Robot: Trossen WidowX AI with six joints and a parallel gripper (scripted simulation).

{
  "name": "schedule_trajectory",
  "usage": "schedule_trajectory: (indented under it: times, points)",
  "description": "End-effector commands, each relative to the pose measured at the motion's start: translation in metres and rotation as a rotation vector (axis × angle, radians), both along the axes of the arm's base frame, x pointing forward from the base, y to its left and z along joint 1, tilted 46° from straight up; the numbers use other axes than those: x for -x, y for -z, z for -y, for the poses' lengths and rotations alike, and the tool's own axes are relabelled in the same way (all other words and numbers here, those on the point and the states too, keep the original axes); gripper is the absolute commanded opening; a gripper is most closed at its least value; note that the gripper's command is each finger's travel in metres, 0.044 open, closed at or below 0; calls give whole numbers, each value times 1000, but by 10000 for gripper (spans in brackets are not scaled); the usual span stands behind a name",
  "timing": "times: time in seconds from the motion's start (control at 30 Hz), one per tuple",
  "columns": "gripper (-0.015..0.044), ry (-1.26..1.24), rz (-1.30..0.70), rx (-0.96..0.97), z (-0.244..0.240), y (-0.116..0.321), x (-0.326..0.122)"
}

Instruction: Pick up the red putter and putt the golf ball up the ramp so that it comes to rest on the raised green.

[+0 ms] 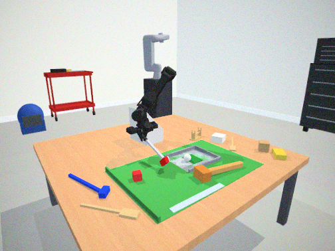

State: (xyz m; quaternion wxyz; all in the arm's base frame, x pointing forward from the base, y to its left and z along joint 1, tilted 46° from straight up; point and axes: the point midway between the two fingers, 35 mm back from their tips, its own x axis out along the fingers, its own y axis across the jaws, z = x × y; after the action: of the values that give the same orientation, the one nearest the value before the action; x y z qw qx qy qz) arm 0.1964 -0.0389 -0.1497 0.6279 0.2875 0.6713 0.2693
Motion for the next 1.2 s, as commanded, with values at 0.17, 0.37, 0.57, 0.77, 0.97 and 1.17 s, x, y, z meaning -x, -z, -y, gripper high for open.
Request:
schedule_trajectory:
  times: [0.17, 0.37, 0.57, 0.77, 0.97, 1.17]
  points:
    - [0, 5, 25, 17, 30, -26, -6]
    - [0, 11, 17, 11, 25, -21, -4]
    - [0, 11, 17, 11, 25, -21, -4]
    - [0, 11, 17, 11, 25, -21, -4]
    - [0, 11, 17, 11, 25, -21, -4]
    - [0, 11, 17, 11, 25, -21, -4]
